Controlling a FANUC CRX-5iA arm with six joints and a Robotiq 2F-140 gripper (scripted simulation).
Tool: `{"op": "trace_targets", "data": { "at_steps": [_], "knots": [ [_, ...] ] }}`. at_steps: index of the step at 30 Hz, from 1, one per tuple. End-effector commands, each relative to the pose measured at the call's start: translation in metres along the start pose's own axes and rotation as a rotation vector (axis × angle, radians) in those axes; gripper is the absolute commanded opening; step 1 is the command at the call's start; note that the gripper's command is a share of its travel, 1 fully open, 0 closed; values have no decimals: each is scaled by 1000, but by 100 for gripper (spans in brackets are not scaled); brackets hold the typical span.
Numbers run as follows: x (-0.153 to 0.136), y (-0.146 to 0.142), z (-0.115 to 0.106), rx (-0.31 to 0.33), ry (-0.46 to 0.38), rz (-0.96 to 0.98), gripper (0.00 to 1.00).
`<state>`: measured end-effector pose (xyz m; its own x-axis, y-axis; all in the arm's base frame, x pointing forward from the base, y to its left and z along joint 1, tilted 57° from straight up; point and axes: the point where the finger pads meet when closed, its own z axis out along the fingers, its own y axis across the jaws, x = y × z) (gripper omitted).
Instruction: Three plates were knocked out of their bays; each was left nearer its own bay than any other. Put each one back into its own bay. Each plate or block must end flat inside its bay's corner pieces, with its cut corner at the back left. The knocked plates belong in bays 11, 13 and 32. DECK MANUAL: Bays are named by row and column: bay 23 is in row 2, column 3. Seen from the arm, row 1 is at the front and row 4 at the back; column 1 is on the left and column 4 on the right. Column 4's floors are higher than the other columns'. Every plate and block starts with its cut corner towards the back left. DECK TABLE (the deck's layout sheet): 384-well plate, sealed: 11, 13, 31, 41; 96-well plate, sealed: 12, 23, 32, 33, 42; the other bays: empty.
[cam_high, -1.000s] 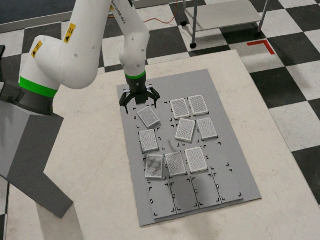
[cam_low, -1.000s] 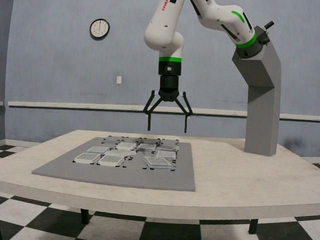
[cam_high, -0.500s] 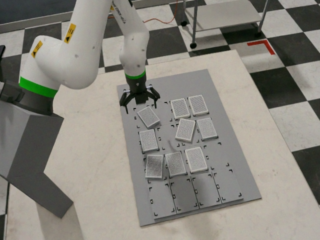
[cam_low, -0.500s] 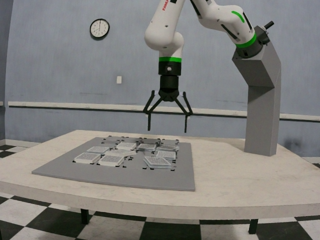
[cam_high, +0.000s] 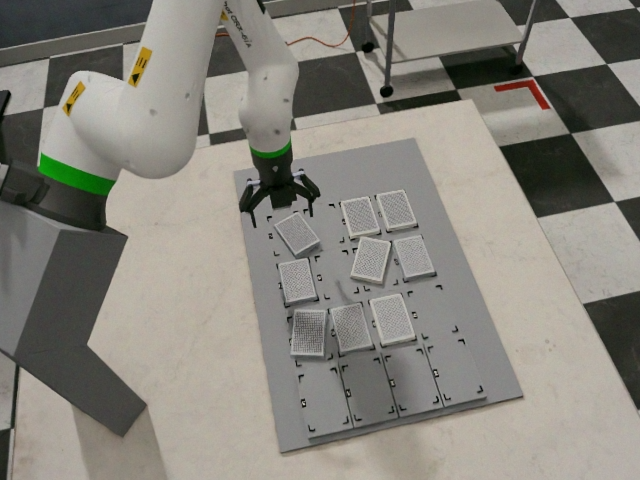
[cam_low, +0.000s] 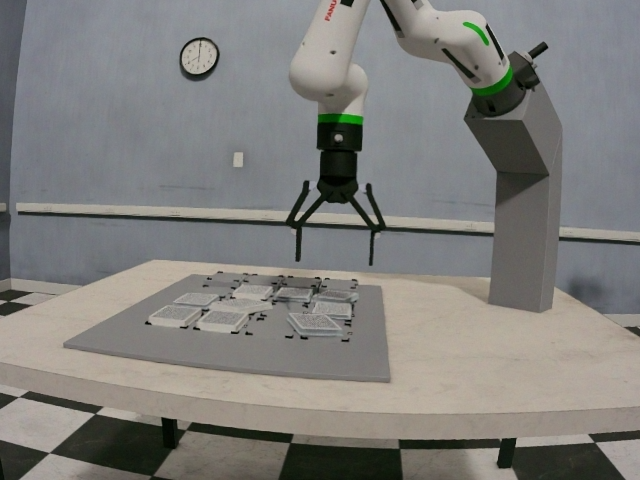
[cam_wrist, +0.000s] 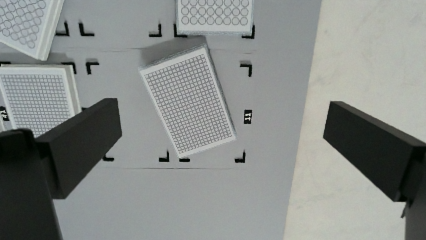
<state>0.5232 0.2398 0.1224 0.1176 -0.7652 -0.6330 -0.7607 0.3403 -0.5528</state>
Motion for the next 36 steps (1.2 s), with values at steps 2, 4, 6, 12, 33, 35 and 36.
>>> {"op": "trace_targets", "data": {
  "at_steps": [2,4,6,12,33,35,36],
  "knots": [
    [0,-1,0,1,0,0,100],
    [0,-1,0,1,0,0,100],
    [0,-1,0,1,0,0,100],
    [16,-1,0,1,0,0,100],
    [92,-1,0,1,1,0,100],
    [100,-1,0,1,1,0,100],
    [104,-1,0,1,1,0,100]
  ]
}}
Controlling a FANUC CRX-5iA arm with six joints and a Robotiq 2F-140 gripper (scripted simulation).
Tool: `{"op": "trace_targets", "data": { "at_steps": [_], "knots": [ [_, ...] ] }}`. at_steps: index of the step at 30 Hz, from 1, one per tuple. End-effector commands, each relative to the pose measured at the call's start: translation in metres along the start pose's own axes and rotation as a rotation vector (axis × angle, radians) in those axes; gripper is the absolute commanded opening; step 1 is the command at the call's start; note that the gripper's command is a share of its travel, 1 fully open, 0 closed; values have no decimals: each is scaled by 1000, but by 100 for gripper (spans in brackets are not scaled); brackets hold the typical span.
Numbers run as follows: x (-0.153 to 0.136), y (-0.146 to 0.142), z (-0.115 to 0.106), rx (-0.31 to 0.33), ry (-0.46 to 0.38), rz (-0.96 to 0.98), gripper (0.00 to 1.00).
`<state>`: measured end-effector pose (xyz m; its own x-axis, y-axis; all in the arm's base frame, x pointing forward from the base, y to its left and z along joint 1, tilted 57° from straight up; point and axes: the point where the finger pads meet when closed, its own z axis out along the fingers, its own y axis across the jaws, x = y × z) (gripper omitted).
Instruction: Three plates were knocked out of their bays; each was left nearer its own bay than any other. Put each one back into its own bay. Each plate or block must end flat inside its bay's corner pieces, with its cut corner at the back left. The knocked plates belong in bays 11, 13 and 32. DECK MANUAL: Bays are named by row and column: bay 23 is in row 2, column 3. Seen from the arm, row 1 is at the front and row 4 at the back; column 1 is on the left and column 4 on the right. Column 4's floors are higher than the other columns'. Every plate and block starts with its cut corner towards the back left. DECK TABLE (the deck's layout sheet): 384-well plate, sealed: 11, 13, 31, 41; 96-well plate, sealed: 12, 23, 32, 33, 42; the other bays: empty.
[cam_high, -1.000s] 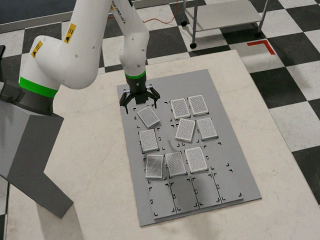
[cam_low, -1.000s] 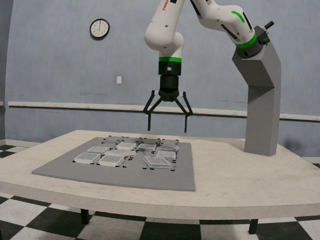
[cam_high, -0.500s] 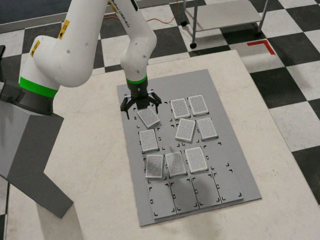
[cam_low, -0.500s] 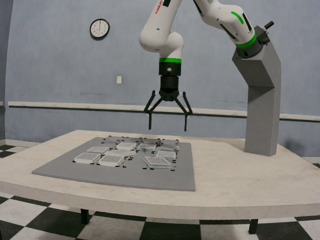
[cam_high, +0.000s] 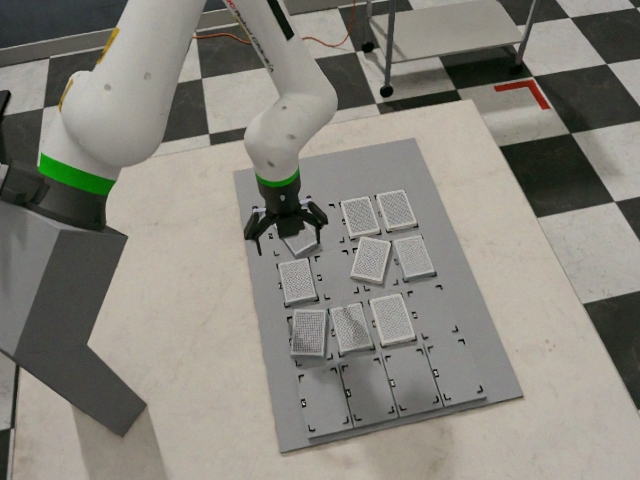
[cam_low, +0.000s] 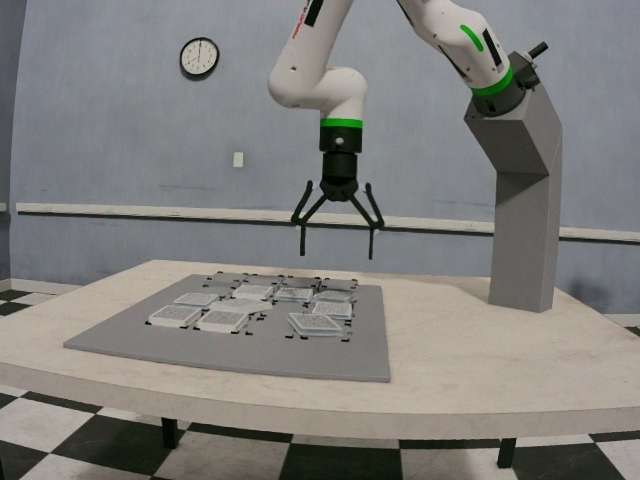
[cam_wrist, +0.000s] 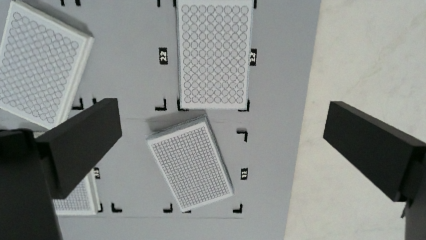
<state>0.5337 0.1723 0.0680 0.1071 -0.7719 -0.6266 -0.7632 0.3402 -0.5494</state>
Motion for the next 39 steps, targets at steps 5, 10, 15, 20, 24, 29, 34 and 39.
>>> {"op": "trace_targets", "data": {
  "at_steps": [5,10,15,20,24,29,34,39],
  "knots": [
    [29,0,1,4,-13,-3,100],
    [49,0,1,4,-13,-3,100],
    [69,0,1,4,-13,-3,100],
    [77,0,1,4,-13,-3,100],
    [77,0,1,4,-13,-3,100],
    [77,0,1,4,-13,-3,100],
    [77,0,1,4,-13,-3,100],
    [77,0,1,4,-13,-3,100]
  ]
}}
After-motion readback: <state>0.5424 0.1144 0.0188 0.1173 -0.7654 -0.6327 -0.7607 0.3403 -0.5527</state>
